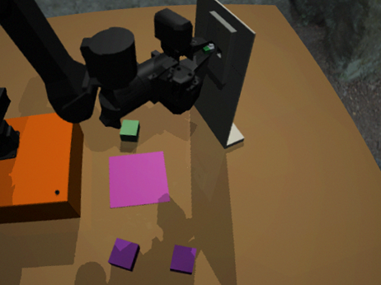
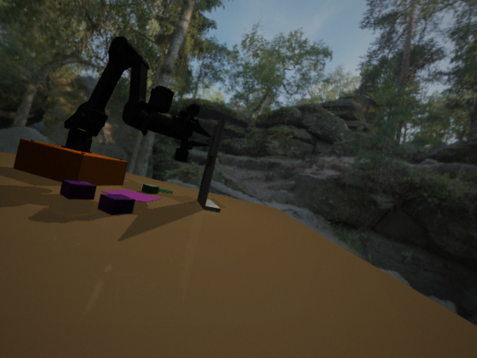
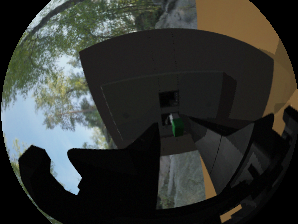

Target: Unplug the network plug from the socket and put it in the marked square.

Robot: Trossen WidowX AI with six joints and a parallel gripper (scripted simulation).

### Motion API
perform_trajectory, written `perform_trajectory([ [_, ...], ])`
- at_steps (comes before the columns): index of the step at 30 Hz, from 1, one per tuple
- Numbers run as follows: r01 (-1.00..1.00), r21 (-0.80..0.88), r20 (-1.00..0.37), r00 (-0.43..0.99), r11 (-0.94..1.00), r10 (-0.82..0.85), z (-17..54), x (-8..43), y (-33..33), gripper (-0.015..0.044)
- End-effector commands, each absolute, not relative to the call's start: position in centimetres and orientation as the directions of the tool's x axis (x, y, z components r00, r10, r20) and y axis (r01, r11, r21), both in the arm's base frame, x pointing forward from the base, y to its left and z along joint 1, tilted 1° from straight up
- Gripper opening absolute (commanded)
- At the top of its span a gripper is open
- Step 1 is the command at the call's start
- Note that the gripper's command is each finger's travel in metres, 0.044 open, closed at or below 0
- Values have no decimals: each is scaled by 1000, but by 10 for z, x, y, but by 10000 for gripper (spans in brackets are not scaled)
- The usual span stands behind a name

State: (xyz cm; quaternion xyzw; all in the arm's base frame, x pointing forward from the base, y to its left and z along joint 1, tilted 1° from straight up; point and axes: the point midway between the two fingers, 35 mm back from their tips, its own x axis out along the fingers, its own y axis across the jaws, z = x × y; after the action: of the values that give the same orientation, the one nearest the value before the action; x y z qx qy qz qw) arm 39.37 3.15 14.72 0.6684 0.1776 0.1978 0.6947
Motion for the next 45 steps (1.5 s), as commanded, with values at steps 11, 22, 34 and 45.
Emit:
perform_trajectory([
  [11, -31, 999, 15, 862, 23, 507, 146, 396, 31, 11],
  [22, -31, 999, 15, 862, 23, 507, 146, 394, 31, 0],
  [34, -30, 999, 14, 862, 23, 507, 146, 387, 29, 0],
  [45, -29, 999, 13, 862, 23, 507, 145, 380, 27, 0],
])
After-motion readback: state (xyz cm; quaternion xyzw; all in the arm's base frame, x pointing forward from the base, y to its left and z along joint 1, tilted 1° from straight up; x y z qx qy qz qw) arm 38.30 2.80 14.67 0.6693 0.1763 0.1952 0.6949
